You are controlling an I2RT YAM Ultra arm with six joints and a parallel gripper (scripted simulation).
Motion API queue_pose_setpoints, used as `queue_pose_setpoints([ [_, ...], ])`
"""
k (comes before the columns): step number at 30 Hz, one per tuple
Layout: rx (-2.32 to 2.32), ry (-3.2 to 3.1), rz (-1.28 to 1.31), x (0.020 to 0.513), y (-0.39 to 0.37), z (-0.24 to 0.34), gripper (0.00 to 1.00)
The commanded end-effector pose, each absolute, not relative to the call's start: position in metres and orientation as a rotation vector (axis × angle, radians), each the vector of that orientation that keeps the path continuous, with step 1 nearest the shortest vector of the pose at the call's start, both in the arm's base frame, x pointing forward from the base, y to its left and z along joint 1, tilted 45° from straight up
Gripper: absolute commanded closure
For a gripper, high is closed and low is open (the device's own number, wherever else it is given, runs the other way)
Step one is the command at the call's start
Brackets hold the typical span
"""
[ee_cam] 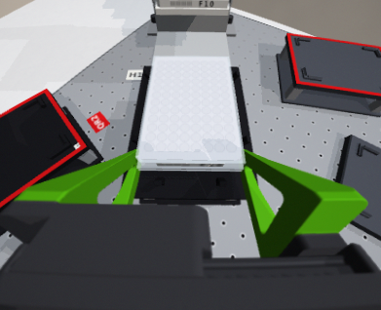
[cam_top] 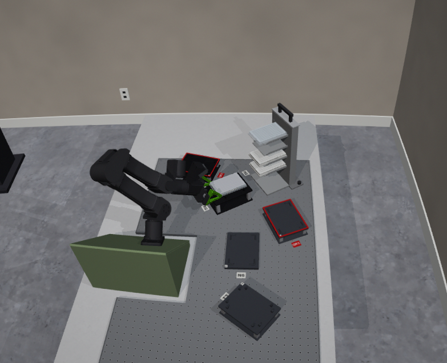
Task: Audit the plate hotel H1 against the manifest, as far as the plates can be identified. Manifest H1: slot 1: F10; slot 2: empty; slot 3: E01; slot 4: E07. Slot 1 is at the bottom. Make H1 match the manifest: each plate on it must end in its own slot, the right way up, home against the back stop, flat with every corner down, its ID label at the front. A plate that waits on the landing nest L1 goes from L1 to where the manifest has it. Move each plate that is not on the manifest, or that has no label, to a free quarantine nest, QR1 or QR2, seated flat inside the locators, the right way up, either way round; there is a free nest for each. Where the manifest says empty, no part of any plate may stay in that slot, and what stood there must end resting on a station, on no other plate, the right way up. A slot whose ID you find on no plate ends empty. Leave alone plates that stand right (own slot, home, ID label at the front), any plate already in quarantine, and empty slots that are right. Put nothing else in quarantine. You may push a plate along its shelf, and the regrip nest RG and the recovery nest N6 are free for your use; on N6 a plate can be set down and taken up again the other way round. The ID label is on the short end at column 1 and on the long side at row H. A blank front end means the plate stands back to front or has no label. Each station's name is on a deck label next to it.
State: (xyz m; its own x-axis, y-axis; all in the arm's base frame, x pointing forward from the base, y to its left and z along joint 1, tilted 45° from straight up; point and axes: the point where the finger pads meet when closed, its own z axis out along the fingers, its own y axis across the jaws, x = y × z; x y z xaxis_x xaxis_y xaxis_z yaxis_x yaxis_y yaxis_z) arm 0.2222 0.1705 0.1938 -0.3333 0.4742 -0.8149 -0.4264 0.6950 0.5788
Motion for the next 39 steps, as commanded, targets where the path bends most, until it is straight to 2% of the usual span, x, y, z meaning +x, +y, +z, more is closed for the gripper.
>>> queue_pose_setpoints([
  [1, 0.062, 1.648, 0.911, 0.2247, 0.1678, 0.2008, 0.14],
  [22, 0.062, 1.648, 0.911, 0.226, 0.1743, 0.1938, 0.14],
  [23, 0.062, 1.648, 0.911, 0.2264, 0.1767, 0.1914, 0.07],
  [37, 0.062, 1.648, 0.911, 0.2265, 0.1769, 0.1911, 0.07],
  [38, 0.062, 1.648, 0.911, 0.2265, 0.1769, 0.1911, 0.0],
  [39, 0.062, 1.648, 0.911, 0.2265, 0.1769, 0.1911, 0.0],
])
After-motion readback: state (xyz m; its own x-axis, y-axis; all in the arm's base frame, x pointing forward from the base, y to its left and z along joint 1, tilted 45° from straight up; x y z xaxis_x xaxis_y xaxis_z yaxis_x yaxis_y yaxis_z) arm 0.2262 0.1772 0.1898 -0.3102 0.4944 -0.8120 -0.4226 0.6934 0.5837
